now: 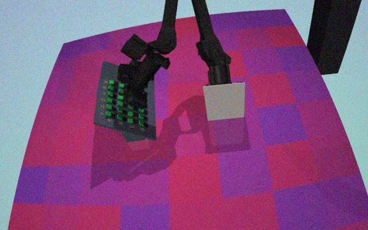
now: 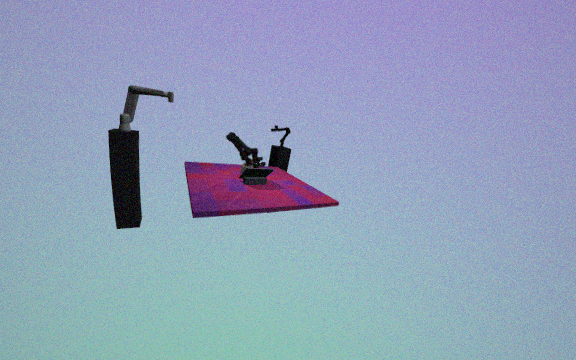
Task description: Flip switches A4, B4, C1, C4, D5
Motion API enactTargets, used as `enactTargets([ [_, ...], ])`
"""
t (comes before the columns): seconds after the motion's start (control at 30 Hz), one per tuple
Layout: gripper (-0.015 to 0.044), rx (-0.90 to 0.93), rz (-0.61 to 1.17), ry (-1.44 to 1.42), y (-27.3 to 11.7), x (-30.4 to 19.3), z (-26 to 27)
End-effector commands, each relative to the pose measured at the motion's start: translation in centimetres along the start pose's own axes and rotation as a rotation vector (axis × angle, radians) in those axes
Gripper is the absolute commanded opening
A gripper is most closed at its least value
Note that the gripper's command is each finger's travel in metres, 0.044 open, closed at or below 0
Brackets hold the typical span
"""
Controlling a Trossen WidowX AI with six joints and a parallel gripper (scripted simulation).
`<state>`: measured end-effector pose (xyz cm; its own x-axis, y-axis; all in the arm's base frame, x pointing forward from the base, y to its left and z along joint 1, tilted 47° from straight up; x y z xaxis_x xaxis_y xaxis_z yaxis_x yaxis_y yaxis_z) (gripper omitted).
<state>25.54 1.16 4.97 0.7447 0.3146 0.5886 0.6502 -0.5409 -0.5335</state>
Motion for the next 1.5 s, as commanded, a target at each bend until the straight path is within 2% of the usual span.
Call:
enactTargets([
  [0.0,0.0000,0.003,-0.002,-0.002,0.1,0.0,0.0],
  [0.97,0.0000,0.003,-0.002,-0.002,0.4,0.0,0.0],
  [1.03,0.0000,0.003,0.006,0.001,-0.3,0.1,0.1],
  [1.23,0.0000,0.000,0.026,-0.002,-5.9,0.5,0.2],
  [1.47,0.0000,0.002,0.028,-0.001,-6.0,0.2,0.7],
])
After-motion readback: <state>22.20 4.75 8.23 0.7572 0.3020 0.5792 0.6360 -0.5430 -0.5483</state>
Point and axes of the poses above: the point midway between the two fingers, 35 mm back from their tips, its own y axis out along the fingers, its own z axis across the jaws, x = y × z, the point moved 7 cm from there along -y, back along the fingers, and after that the axes turned 13 degrees about y, right-handed, at the moved point
